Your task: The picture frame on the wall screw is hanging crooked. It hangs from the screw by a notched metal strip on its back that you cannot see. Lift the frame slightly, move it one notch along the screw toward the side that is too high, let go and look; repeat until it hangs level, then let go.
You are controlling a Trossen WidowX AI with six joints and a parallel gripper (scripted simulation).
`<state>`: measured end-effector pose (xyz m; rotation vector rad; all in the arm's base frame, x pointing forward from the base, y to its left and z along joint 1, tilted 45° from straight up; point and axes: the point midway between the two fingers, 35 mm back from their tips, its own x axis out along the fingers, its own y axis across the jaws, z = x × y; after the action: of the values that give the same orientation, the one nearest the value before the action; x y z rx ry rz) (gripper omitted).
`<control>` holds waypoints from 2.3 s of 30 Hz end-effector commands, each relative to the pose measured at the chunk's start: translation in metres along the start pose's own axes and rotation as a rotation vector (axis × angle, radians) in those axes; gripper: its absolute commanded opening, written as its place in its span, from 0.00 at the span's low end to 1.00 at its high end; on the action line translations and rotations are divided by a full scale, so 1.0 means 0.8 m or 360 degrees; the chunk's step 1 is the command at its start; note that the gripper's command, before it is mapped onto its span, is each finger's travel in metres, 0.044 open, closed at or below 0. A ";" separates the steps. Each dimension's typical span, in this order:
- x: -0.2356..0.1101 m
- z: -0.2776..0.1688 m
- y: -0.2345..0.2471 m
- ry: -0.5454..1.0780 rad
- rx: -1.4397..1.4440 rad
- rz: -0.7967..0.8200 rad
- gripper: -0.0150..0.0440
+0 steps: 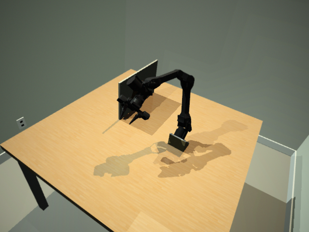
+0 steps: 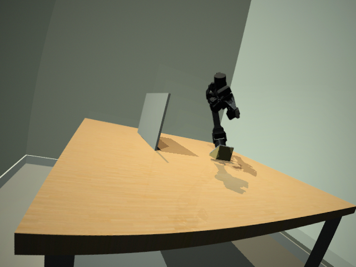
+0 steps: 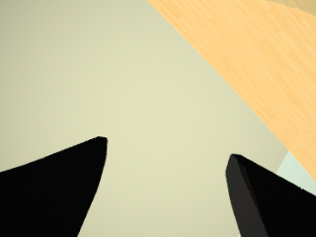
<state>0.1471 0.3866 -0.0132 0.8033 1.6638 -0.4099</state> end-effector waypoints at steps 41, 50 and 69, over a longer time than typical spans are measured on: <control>-0.489 0.260 -0.213 -0.1599 -0.0164 0.1938 0.69; -0.489 0.260 -0.213 -0.1599 -0.0164 0.1938 0.69; -0.489 0.260 -0.213 -0.1599 -0.0164 0.1938 0.69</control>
<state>0.2082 0.0188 0.2812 1.1172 0.1206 0.1508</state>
